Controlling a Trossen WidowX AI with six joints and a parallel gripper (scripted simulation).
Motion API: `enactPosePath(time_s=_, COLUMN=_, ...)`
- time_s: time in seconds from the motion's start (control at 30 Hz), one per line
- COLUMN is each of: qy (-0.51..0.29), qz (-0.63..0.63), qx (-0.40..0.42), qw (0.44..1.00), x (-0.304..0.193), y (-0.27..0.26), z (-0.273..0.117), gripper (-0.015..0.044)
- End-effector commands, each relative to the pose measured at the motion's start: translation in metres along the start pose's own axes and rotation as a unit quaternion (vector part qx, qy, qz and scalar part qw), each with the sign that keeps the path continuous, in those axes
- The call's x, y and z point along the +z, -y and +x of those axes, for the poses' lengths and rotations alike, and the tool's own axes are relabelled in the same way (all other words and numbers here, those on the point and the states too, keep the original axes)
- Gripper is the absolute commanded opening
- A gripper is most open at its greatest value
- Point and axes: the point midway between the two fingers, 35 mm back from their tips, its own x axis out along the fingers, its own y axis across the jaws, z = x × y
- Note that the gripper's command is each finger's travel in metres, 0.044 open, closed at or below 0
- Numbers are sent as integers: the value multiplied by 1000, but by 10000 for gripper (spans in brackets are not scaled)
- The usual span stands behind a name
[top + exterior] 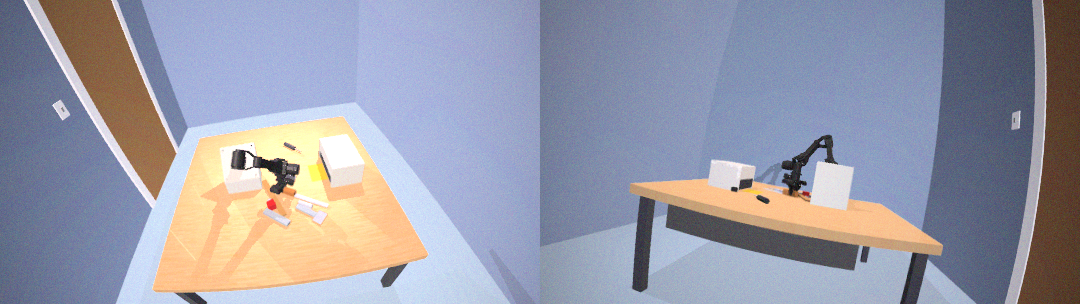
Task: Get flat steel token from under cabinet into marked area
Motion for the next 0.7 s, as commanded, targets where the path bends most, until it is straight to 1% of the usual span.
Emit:
enactPosePath(time_s=0.0, qy=2, qz=2, qx=0, qw=1000, x=3, y=5, z=-1, gripper=0)
enactPosePath(time_s=0.67, qy=2, qz=2, qx=0, qw=1000, x=12, y=29, z=-1, gripper=0)
